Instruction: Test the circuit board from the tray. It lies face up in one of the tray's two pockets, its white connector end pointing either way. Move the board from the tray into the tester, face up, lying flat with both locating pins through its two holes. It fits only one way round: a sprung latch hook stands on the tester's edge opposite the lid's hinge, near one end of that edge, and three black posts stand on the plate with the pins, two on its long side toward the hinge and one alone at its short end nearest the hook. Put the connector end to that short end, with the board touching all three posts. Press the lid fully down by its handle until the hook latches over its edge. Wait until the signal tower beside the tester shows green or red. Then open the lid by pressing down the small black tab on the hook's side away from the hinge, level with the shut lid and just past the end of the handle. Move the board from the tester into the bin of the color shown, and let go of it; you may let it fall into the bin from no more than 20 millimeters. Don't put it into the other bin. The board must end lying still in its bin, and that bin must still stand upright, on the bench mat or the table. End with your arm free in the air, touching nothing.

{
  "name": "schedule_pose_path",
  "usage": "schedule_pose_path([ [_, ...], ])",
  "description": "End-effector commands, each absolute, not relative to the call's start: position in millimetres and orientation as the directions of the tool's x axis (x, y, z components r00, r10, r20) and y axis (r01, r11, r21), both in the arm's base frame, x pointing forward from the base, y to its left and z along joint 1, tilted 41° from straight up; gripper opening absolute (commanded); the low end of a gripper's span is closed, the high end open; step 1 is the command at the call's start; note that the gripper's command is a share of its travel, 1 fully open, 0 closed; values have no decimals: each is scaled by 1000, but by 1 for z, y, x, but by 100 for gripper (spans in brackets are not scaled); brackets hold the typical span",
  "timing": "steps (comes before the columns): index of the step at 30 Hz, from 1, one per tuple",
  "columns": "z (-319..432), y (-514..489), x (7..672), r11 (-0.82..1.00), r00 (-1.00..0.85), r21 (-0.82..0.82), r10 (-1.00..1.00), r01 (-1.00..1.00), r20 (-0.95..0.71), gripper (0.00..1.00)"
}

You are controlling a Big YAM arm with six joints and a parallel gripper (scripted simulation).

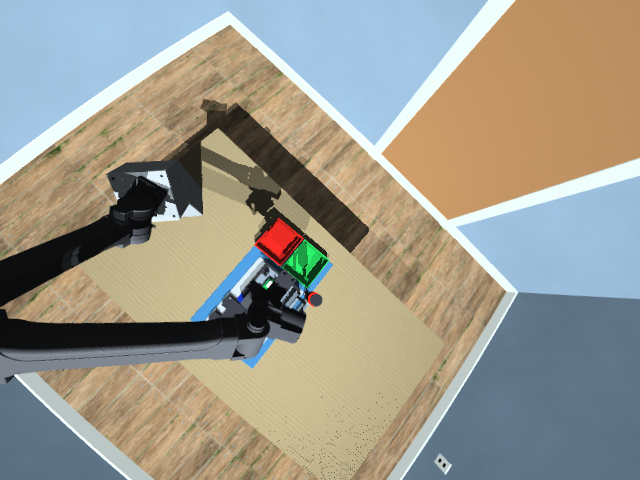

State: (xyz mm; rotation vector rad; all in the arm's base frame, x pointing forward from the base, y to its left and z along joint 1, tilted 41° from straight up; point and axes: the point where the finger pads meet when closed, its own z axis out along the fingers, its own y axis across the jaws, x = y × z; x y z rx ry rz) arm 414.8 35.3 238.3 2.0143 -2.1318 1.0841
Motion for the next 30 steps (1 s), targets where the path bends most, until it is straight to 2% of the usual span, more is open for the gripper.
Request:
schedule_pose_path([
  [1,235,34,419,-75,-167,-463,-872,-883,460,92],
  [14,208,16,434,-71,-168,-462,-873,-884,458,92],
  [30,129,-35,477,-72,-167,-460,-872,-885,459,92],
])
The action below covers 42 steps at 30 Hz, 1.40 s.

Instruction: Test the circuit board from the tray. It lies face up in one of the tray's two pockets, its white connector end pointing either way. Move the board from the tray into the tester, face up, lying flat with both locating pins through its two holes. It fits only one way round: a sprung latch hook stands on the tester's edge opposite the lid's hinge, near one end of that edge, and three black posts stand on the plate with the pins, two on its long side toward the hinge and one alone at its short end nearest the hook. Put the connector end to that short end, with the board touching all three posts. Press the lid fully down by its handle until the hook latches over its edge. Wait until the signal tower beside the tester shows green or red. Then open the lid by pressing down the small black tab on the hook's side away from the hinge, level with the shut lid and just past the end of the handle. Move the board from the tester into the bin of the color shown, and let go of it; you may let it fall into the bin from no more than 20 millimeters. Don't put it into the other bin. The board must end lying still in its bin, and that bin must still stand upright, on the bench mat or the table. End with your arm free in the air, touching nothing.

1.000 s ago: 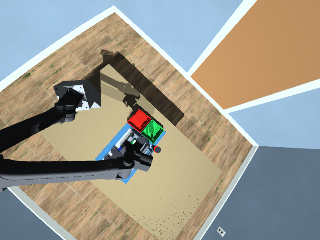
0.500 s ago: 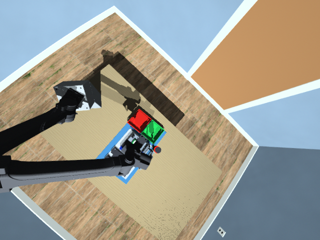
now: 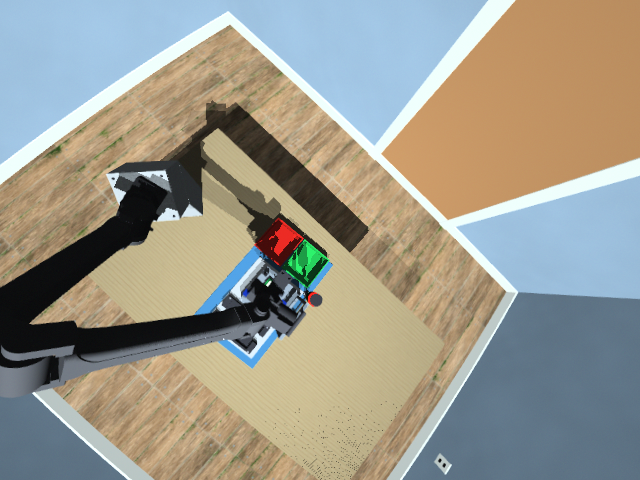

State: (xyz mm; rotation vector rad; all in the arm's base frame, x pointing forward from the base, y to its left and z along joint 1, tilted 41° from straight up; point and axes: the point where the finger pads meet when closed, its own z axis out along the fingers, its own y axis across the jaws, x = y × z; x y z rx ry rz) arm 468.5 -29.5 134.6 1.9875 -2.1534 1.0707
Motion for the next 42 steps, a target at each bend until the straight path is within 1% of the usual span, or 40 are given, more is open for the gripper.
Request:
schedule_pose_path([
  [1,129,-35,477,-72,-167,-460,-872,-885,459,92],
  [7,100,-54,493,-73,-167,-460,-872,-885,459,92],
  [14,85,-66,508,-72,-172,-469,-872,-880,458,92],
  [18,83,-68,510,-72,-173,-471,-872,-879,457,92],
  [19,101,-61,514,-85,-177,-504,-876,-859,449,92],
  [25,86,-69,513,-70,-179,-480,-873,-875,454,92],
  [42,86,-69,513,-69,-180,-480,-873,-874,453,92],
])
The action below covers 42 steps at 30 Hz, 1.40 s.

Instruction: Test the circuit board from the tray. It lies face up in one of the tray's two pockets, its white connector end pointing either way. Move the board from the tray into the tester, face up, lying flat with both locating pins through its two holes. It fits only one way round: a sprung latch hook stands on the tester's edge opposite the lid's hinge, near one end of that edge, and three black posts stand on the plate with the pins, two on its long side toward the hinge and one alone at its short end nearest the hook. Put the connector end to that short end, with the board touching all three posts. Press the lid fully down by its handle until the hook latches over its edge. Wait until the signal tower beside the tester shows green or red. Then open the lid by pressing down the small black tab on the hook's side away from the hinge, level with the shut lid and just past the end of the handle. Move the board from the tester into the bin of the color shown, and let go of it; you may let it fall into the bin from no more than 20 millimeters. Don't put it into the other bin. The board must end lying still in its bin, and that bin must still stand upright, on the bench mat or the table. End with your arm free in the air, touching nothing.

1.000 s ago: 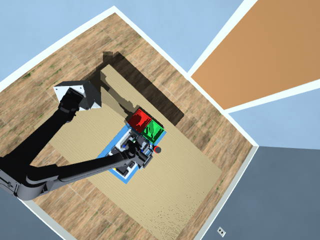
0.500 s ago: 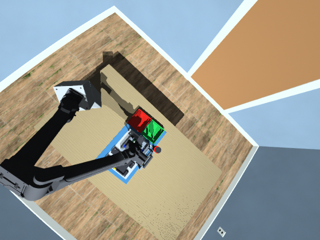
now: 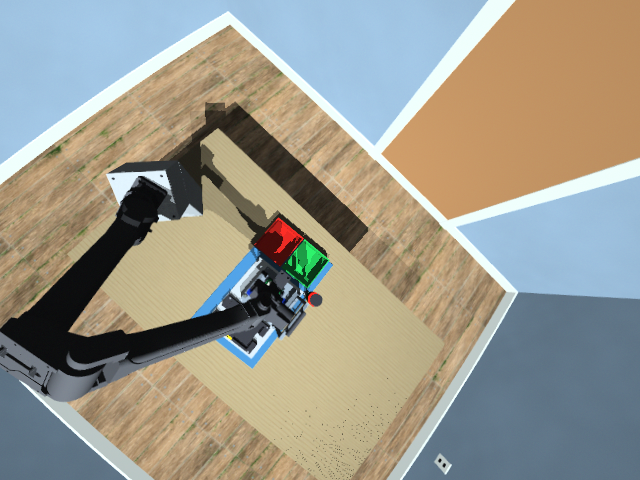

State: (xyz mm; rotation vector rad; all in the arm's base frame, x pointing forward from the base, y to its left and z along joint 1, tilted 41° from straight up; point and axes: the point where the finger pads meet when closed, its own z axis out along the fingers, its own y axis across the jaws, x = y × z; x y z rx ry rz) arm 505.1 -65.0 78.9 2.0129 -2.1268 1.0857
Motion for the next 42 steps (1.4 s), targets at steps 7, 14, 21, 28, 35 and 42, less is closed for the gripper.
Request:
schedule_pose_path([
  [7,80,-72,518,-72,-177,-479,-872,-875,455,92],
  [14,71,-79,526,-73,-179,-483,-872,-873,455,92],
  [21,54,-90,534,-73,-178,-481,-872,-874,456,92],
  [28,68,-85,540,-87,-181,-512,-874,-855,450,92],
  [35,52,-87,533,-80,-171,-483,-874,-872,454,92],
  [42,52,-87,533,-80,-171,-483,-874,-872,454,92],
])
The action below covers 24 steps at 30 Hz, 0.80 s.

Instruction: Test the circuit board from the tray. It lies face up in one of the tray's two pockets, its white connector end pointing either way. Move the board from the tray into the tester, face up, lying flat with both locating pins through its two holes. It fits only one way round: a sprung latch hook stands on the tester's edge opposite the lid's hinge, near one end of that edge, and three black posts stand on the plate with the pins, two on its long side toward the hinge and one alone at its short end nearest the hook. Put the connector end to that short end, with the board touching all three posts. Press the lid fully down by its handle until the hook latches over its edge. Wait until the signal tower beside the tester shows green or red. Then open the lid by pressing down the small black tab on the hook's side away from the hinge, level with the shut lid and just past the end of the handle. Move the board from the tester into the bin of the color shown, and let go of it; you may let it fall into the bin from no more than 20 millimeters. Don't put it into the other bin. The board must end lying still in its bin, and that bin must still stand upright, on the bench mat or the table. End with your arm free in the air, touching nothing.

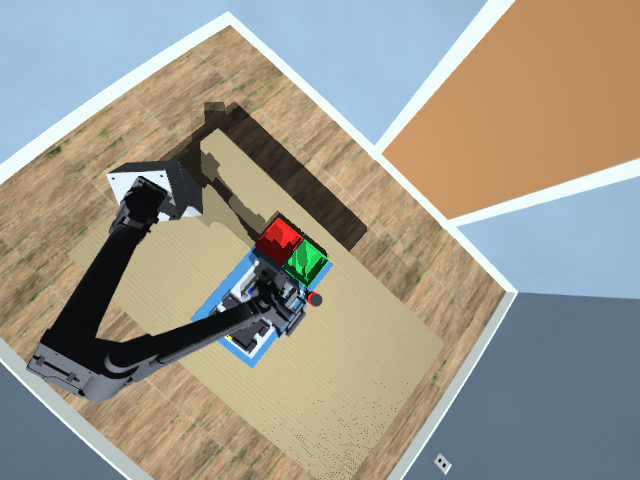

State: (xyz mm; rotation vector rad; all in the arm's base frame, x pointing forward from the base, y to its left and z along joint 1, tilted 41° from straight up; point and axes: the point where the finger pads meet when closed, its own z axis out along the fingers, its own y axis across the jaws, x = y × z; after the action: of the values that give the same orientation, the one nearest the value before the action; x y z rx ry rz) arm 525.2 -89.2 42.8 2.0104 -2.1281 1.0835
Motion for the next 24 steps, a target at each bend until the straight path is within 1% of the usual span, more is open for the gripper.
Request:
schedule_pose_path([
  [1,52,-87,533,-80,-171,-483,-874,-872,454,92],
  [24,55,-82,535,-82,-169,-484,-876,-871,452,92],
])
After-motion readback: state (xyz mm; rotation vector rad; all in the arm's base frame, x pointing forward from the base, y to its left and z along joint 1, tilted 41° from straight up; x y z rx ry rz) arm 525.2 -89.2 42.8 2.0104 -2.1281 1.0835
